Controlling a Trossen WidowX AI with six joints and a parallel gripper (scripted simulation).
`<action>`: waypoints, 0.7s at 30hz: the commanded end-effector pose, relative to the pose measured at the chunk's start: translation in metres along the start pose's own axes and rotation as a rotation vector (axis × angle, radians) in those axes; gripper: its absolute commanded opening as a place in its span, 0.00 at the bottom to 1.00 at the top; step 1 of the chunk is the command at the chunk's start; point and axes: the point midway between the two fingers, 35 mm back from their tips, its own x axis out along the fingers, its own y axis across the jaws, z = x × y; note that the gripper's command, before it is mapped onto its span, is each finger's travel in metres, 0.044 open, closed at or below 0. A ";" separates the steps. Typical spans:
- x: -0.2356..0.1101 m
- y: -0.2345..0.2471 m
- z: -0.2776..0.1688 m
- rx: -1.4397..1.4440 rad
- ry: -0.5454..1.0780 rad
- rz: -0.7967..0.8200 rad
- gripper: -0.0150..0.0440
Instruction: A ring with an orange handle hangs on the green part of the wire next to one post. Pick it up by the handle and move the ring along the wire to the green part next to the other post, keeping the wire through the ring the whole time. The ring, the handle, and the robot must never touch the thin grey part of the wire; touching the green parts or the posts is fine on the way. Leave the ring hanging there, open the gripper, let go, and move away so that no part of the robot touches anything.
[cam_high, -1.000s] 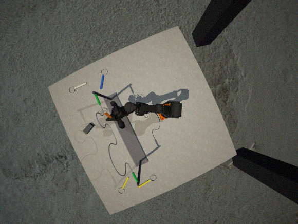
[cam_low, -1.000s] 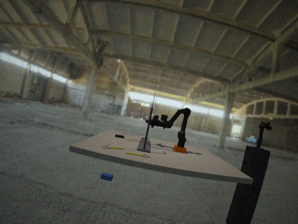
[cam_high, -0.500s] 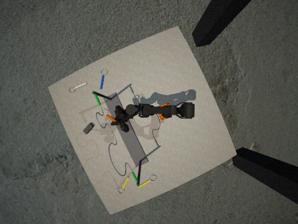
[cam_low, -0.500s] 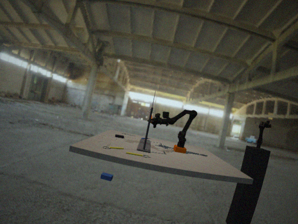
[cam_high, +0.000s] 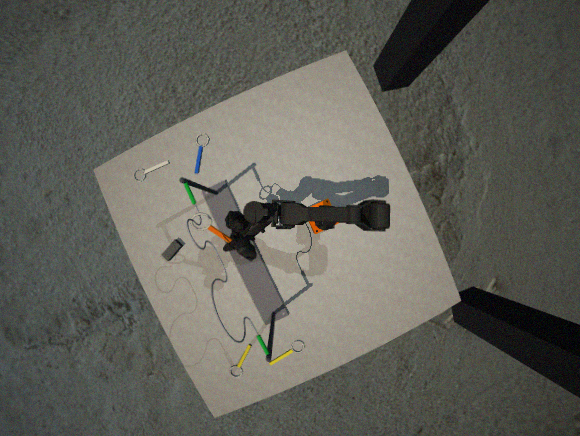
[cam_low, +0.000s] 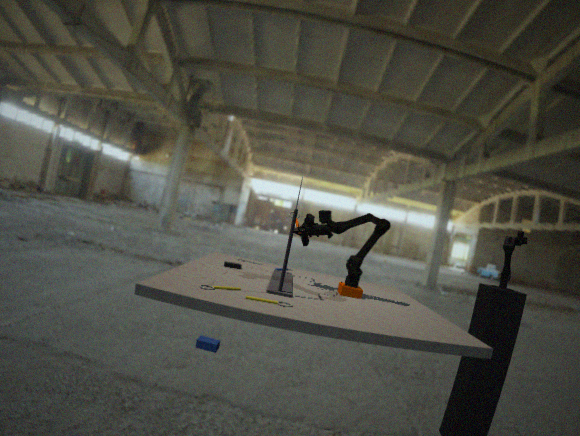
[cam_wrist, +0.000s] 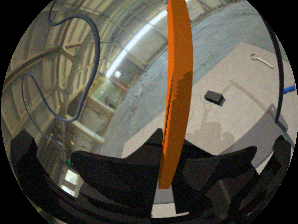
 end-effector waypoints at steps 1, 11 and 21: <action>-0.006 0.012 0.004 0.042 0.026 0.024 0.00; -0.019 0.034 0.007 0.170 0.124 0.074 0.00; -0.031 0.057 0.014 0.319 0.202 0.145 0.00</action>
